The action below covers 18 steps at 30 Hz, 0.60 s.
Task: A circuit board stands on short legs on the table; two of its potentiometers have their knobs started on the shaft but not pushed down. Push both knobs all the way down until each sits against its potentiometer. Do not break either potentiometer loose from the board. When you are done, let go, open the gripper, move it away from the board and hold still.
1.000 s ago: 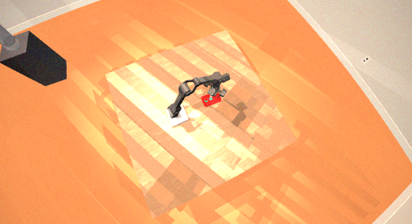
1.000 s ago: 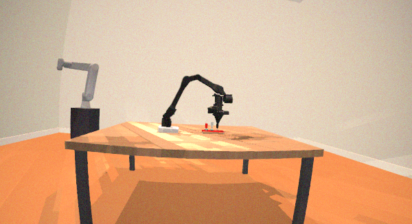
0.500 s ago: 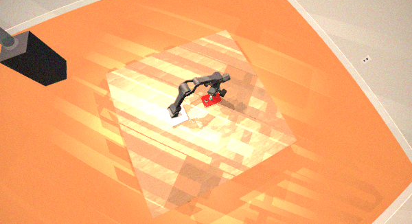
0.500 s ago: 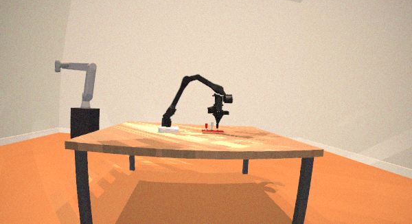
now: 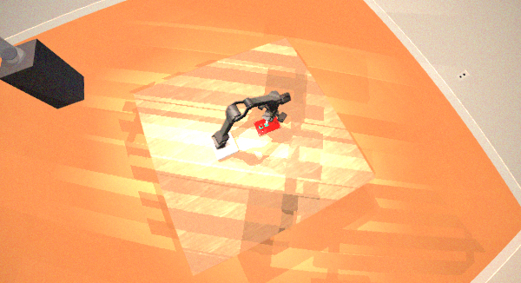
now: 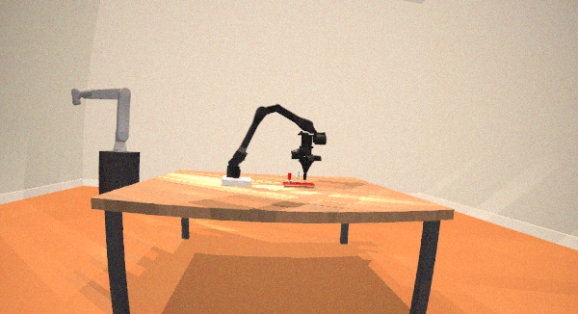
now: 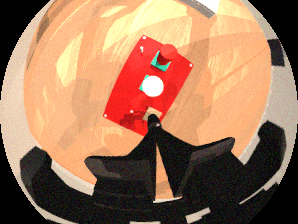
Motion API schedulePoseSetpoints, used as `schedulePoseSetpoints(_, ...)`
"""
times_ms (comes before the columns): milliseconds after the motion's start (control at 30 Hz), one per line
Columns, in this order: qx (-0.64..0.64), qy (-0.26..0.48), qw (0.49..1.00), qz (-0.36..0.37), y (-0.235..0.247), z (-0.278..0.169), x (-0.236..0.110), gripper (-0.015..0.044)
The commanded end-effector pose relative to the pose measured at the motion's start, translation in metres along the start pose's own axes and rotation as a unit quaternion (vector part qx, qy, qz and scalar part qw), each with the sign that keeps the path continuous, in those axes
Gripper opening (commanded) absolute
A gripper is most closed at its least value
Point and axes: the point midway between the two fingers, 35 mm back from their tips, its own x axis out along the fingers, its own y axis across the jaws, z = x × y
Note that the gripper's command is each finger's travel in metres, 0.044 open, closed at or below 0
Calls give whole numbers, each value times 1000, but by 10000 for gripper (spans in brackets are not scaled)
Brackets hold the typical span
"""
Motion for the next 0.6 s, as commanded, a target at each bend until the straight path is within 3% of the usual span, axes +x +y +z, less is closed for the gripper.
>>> schedulePoseSetpoints(0, 2, -1, 1000, 0, 0, 0, 2, 0)
schedulePoseSetpoints(567, 2, -1, 1000, 0, 0, 0, 5, 0)
